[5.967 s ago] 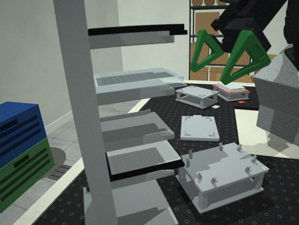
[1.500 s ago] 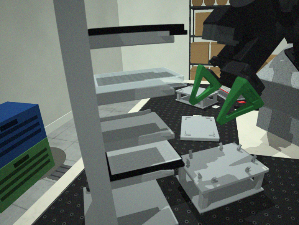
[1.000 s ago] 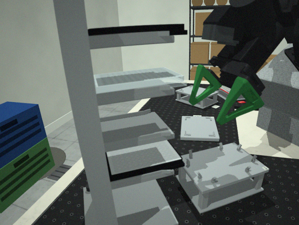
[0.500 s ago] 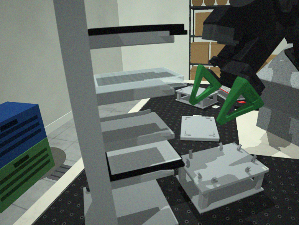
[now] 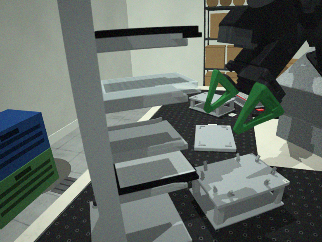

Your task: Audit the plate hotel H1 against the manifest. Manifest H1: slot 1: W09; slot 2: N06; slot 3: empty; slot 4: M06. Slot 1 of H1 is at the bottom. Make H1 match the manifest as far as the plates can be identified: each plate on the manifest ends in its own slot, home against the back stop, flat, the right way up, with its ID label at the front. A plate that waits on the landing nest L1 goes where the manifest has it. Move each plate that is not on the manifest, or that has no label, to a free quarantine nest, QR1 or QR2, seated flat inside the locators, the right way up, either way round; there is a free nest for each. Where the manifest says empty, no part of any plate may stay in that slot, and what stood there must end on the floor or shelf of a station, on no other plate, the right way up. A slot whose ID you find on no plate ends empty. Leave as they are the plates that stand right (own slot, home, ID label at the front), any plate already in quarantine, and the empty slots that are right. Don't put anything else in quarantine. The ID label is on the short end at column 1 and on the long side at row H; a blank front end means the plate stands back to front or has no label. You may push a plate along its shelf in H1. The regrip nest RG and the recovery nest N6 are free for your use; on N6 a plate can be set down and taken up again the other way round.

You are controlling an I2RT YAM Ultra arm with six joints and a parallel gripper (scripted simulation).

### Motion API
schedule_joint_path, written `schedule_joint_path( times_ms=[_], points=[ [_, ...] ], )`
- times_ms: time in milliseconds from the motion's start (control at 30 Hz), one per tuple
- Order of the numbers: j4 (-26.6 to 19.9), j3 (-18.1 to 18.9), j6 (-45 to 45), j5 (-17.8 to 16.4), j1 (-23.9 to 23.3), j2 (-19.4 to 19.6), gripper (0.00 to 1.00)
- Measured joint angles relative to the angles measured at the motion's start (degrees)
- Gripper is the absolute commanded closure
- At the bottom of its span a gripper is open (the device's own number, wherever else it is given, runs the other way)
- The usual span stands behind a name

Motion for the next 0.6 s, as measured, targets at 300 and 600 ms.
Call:
schedule_joint_path(
  times_ms=[300,600],
  points=[
    [-0.02,0.0,0.0,0.0,0.0,0.0,0.0],
    [0.17,0.0,0.0,0.04,0.37,-0.04,0.0]
  ],
)
